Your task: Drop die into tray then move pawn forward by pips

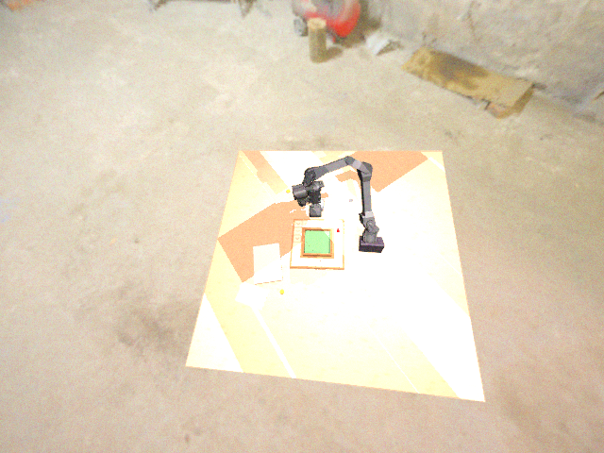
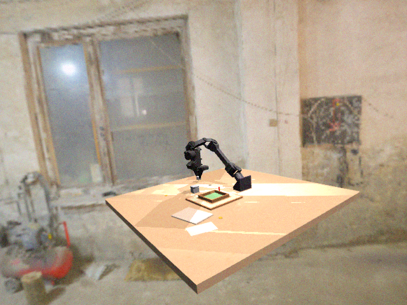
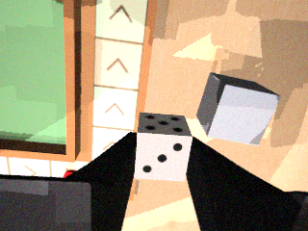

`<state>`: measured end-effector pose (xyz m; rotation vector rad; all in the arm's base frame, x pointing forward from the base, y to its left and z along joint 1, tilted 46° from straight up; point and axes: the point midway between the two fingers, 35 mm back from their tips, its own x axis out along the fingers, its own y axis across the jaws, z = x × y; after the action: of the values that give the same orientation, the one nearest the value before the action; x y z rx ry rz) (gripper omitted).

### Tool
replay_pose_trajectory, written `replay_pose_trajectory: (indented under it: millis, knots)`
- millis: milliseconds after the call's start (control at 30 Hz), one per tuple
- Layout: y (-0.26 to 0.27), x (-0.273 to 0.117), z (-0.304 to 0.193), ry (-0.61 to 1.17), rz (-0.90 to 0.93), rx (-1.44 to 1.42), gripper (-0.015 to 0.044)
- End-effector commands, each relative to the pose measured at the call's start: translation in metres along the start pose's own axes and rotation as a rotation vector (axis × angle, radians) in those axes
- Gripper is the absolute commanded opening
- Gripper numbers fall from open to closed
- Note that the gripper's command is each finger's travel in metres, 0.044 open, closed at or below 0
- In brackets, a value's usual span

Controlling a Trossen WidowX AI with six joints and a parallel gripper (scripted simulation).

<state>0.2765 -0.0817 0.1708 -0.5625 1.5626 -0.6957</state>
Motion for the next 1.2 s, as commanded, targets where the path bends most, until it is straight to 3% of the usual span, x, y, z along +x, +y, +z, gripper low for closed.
replay_pose_trajectory:
  millis: [0, 1167]
  knots:
    - [0.013, 0.000, 0.003, 0.000, 0.005, -0.115, 0.0000]
    - [0.133, 0.032, 0.002, -0.006, 0.008, -1.314, 0.0000]
